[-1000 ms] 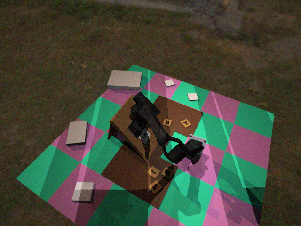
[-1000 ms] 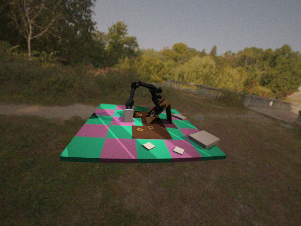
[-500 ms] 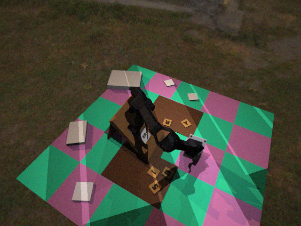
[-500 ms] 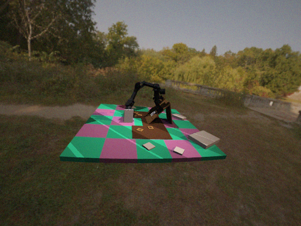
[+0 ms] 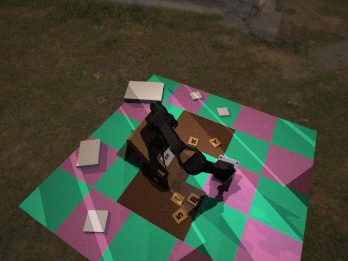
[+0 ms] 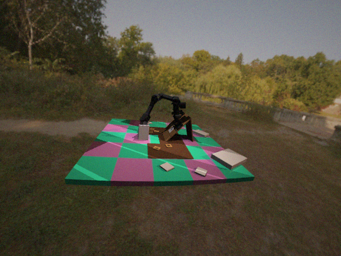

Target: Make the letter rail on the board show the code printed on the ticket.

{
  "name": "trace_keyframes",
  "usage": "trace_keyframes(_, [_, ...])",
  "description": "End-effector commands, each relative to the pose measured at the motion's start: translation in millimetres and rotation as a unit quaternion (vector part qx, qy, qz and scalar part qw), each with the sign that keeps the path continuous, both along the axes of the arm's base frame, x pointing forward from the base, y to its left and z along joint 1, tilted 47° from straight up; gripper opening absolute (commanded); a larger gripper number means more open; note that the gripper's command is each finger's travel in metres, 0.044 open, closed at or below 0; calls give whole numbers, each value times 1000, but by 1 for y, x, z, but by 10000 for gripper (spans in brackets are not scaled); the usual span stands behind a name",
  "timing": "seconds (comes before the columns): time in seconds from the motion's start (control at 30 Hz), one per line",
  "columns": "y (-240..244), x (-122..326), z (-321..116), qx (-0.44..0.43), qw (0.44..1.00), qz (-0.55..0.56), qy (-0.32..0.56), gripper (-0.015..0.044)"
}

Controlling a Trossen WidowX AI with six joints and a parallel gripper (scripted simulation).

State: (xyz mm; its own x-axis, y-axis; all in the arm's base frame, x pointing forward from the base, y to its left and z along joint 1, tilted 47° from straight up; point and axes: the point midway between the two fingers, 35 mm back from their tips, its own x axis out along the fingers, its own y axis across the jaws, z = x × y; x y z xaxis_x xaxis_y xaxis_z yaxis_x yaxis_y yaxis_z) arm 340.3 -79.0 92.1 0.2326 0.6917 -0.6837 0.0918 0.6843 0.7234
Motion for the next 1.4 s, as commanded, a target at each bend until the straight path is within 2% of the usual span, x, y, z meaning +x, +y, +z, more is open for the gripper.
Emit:
trace_keyframes(0.0, [1, 2, 0, 1, 1000, -2, 0, 0])
trace_keyframes(1.37, [8, 18, -7, 1, 1000, -2, 0, 0])
